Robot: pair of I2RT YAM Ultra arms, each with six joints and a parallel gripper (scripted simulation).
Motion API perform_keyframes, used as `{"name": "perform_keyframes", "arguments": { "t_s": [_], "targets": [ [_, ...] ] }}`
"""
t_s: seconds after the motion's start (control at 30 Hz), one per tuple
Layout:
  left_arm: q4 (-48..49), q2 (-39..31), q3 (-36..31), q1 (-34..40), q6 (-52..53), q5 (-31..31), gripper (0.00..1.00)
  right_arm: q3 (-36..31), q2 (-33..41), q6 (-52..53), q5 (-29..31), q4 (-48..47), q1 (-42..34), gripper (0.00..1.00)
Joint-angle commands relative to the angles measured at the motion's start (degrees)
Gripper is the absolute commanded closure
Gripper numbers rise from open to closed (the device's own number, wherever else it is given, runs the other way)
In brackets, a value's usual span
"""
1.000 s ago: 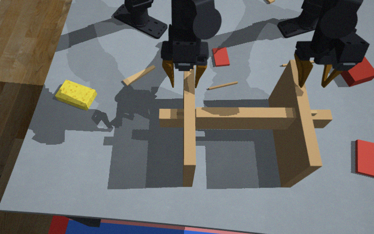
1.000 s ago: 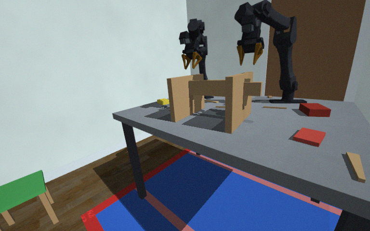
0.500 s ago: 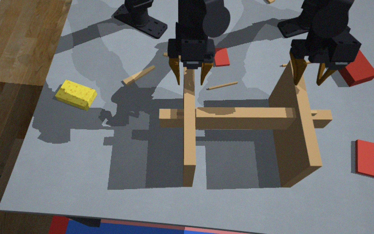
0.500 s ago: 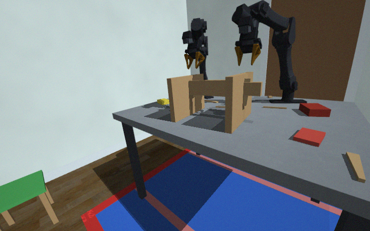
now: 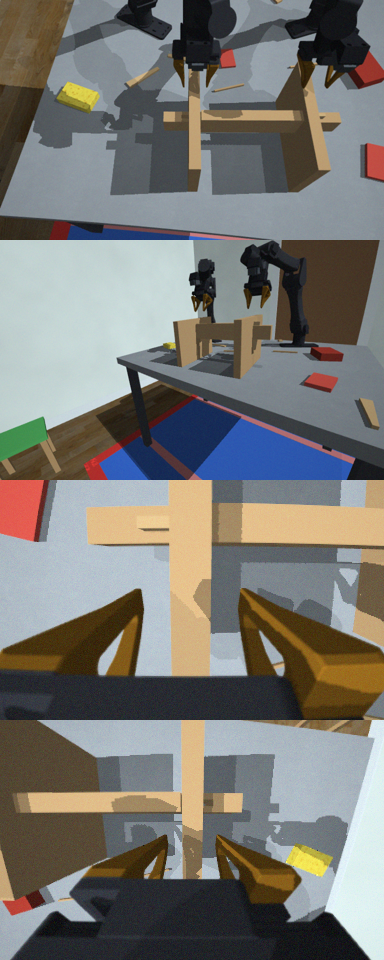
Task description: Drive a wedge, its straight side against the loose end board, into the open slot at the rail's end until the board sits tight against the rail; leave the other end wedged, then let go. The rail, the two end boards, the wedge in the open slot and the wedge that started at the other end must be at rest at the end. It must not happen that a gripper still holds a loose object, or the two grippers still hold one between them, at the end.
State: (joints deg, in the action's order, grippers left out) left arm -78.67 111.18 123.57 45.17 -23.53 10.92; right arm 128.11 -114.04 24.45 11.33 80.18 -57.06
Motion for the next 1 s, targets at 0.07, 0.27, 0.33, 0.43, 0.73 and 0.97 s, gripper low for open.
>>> {"name": "perform_keyframes", "arguments": {
  "t_s": [0.07, 0.27, 0.33, 0.43, 0.73, 0.97],
  "targets": [
    [0.9, -1.5, 0.9, -0.4, 0.1, 0.5, 0.46, 2.0, 0.3, -0.4, 0.8, -1.4, 0.6, 0.47],
    [1.9, -1.7, -2.3, -0.5, 0.1, 0.5, 0.46, 0.8, 1.3, -0.4, 0.8, -1.4, 0.4, 0.47],
    [2.6, -2.4, -3.2, -0.5, 0.1, 0.5, 0.46, 0.8, 1.3, -0.4, 0.8, -1.4, 0.4, 0.47],
    [2.9, -2.6, -3.7, -0.5, 0.1, 0.5, 0.46, 0.8, 1.3, -0.4, 0.8, -1.4, 0.4, 0.47],
    [6.0, -3.6, -7.8, -0.6, 0.2, 0.5, 0.46, 0.8, 1.3, -0.4, 0.8, -1.4, 0.4, 0.47],
    [8.2, -4.4, -10.6, -0.3, 0.2, 0.5, 0.46, 0.8, 1.3, -0.4, 0.8, -1.4, 0.4, 0.47]
  ]
}}
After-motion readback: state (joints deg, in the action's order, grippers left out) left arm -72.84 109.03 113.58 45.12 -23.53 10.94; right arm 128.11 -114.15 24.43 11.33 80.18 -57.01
